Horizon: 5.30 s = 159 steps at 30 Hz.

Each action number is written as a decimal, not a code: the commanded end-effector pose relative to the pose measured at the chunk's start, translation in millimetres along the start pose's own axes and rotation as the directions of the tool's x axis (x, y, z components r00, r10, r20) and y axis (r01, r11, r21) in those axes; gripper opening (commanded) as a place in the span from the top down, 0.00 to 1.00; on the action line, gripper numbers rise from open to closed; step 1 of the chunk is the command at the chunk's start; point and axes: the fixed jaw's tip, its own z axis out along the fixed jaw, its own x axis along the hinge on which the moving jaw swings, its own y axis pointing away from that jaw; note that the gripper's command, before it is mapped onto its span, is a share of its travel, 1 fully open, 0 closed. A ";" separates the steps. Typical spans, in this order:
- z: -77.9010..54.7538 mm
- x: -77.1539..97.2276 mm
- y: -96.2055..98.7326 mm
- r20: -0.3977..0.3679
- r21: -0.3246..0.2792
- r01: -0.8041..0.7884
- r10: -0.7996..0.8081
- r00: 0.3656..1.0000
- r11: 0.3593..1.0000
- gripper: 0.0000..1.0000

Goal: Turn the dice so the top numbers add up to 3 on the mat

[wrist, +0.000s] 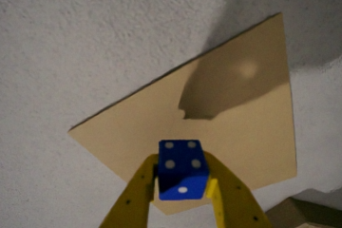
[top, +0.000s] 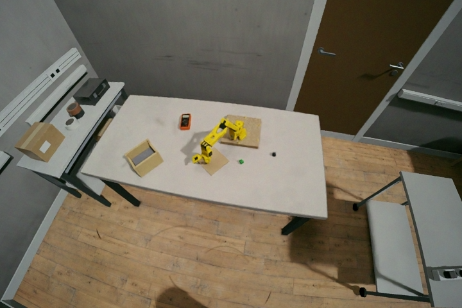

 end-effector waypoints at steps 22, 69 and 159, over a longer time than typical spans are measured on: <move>14.1 3.3 -3.4 -0.023 0.015 0.004 -0.003 1.000 1.000 1.00; 28.0 3.8 -3.5 -0.023 0.015 0.004 -0.003 1.000 1.000 1.00; -21.4 1.3 -2.0 -0.023 0.015 0.004 -0.003 1.000 1.000 0.71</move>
